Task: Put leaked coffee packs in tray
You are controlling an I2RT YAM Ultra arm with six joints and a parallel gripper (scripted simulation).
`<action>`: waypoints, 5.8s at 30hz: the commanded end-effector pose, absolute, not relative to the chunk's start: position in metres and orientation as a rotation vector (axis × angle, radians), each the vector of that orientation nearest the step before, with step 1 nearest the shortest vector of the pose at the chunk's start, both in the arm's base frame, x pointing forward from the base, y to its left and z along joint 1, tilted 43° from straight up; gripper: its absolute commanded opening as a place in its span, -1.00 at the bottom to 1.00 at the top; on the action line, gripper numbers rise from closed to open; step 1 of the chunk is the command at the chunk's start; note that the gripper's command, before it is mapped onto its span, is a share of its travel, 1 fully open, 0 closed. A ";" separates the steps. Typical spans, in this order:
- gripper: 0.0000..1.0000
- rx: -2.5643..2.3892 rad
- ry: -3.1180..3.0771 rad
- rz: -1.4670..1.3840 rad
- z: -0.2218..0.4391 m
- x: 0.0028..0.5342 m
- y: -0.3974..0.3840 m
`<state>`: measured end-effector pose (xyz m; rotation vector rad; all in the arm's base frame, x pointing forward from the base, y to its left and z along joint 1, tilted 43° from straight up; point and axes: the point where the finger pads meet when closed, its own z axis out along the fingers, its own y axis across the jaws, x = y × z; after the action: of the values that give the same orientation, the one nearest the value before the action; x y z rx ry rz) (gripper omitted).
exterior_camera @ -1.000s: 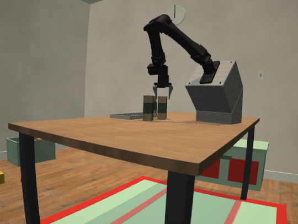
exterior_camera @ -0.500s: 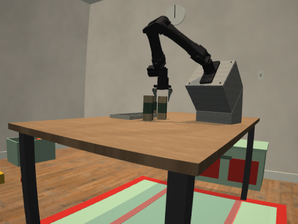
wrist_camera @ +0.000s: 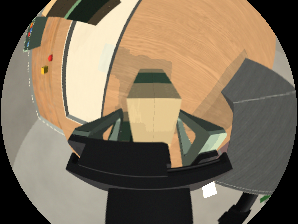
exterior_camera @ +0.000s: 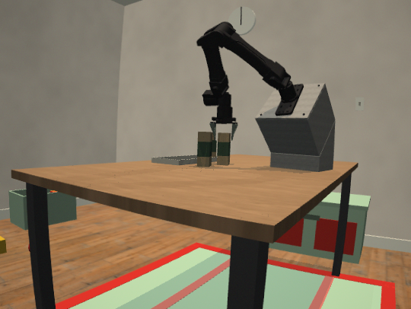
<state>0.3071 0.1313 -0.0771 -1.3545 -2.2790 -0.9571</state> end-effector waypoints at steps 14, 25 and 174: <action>0.54 -1.390 -2.279 -0.956 -0.078 0.308 0.124; -0.52 -1.389 -2.276 -0.952 -0.078 0.307 0.124; 0.54 -1.381 -2.296 -0.964 -0.013 0.310 0.065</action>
<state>0.2976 0.0780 -0.0183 -1.3458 -2.2770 -0.9469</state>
